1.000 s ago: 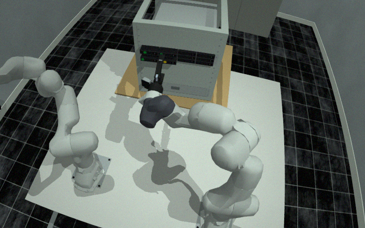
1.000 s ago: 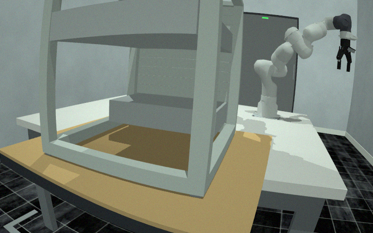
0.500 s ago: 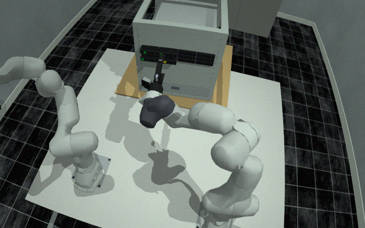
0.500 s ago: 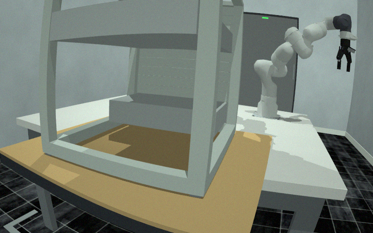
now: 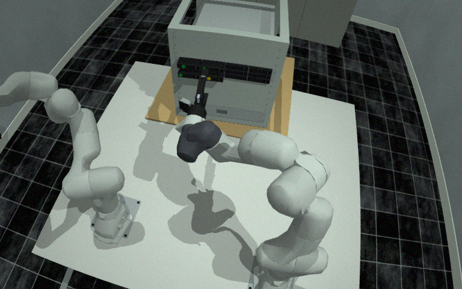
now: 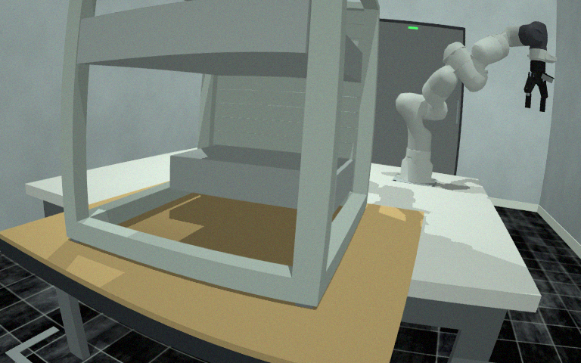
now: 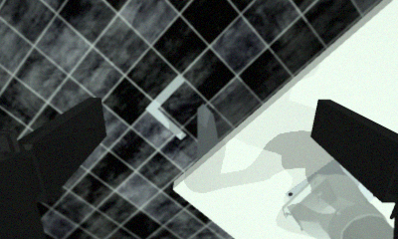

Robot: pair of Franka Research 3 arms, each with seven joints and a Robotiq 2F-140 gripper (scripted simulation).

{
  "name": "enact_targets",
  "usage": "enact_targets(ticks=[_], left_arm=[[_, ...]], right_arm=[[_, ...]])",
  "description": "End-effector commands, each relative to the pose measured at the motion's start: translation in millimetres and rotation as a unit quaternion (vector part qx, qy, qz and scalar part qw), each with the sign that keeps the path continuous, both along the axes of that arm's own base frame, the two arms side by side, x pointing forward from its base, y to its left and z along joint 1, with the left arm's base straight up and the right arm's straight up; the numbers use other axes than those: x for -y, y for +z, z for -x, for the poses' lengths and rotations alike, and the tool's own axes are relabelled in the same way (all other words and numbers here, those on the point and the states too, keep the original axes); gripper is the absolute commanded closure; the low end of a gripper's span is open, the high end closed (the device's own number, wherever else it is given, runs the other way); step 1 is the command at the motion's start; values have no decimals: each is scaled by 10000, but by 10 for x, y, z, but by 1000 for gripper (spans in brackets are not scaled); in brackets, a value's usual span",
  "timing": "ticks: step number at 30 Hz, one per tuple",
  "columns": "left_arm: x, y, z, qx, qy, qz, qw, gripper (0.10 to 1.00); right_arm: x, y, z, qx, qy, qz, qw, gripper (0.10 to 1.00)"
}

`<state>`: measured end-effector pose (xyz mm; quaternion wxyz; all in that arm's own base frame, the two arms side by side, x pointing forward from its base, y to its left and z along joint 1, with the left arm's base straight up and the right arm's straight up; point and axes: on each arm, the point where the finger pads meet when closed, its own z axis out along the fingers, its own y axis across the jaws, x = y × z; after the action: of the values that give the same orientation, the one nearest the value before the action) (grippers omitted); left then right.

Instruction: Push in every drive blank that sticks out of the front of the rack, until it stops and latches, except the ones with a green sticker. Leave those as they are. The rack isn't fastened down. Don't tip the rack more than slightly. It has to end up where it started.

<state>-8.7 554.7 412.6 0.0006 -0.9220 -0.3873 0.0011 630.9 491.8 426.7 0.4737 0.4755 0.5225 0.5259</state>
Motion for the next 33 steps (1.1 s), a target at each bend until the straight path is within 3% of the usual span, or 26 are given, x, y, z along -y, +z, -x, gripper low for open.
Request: enact_targets(ticks=[1, 26, 33], left_arm=[[3, 3, -3, 12, 26, 2, 10000, 98], [3, 3, -3, 12, 26, 2, 10000, 98], [3, 3, -3, 12, 26, 2, 10000, 98]], right_arm=[[-9, -13, -3, -7, 14, 27, 10000, 98], [-11, -13, -3, -7, 14, 27, 10000, 98], [-126, -17, -1, -7, 14, 26, 10000, 98]])
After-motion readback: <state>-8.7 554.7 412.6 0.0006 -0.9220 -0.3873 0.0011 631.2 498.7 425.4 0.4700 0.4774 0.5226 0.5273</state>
